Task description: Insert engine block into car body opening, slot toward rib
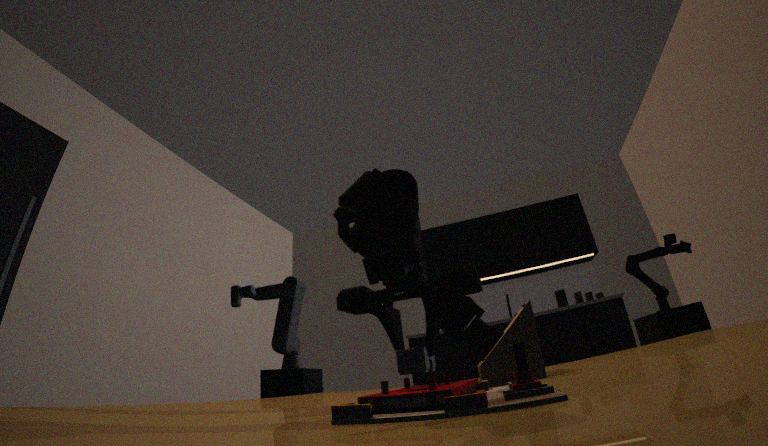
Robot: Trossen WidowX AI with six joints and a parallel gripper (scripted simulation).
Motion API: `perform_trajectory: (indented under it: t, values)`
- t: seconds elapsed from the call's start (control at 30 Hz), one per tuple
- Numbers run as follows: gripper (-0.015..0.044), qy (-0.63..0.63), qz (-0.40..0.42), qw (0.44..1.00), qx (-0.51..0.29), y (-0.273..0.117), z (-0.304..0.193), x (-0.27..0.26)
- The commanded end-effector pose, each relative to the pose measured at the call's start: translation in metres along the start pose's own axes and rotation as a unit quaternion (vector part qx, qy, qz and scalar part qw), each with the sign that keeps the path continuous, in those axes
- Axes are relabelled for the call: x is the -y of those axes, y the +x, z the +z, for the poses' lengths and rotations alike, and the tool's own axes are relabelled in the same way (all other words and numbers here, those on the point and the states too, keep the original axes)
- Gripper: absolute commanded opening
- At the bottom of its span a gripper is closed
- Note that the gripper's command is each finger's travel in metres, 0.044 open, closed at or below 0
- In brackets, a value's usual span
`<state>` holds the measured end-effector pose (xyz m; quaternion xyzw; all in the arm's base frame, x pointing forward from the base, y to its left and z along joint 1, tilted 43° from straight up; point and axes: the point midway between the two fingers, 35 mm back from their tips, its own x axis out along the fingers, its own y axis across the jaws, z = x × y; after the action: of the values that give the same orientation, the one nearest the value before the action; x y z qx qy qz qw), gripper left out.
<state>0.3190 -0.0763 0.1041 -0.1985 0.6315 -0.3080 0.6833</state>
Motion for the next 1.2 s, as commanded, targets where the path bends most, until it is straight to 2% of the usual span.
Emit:
perform_trajectory:
  t: [0.0, 1.17]
  values:
    - [0.0159, -0.001, -0.002, 1.000, 0.002, 0.0000, 0.0006, 0.0005]
    - [0.0159, -0.003, -0.002, 1.000, 0.002, 0.0000, 0.0017, 0.0021]
